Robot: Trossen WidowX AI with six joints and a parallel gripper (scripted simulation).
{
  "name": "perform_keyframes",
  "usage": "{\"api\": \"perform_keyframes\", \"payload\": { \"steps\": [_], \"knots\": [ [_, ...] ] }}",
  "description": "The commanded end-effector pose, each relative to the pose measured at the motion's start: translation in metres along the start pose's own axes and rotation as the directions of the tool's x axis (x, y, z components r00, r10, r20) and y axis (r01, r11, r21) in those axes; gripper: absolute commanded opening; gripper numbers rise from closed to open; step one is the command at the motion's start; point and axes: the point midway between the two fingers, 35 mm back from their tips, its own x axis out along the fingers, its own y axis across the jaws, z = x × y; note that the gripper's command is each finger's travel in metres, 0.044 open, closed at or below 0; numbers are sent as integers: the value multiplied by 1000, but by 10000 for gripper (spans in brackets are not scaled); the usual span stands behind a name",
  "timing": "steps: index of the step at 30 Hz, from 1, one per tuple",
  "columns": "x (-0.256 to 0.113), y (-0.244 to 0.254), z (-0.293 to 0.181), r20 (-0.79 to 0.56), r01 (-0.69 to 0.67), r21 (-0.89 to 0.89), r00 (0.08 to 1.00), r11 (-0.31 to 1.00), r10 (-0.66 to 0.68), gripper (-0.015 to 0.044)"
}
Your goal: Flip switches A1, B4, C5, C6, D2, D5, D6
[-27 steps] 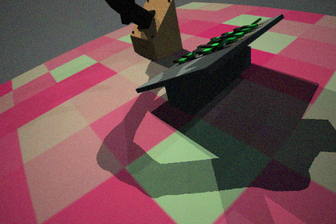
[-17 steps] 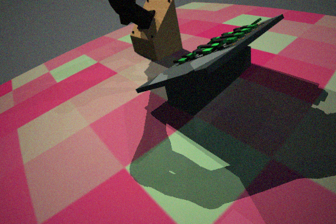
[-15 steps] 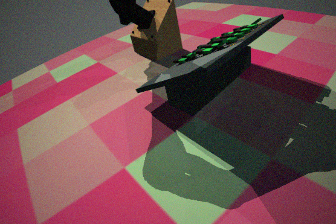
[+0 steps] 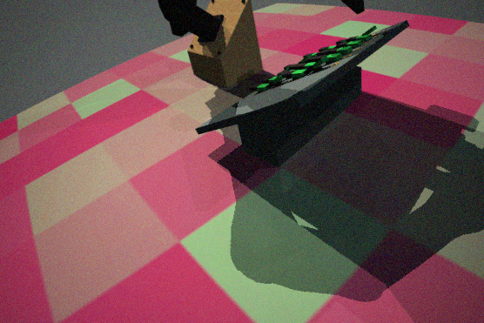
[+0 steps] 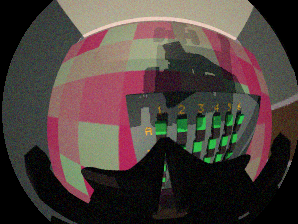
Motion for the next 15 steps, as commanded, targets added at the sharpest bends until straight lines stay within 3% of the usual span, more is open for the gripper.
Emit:
{"api": "perform_keyframes", "payload": {
  "steps": [1, 15],
  "knots": [
    [3, 3, 0, 4, 0, -13, 1000, 1000, 0, 0],
    [24, 3, 1, 4, 1, -12, 1000, 1000, -1, 0]
  ]
}}
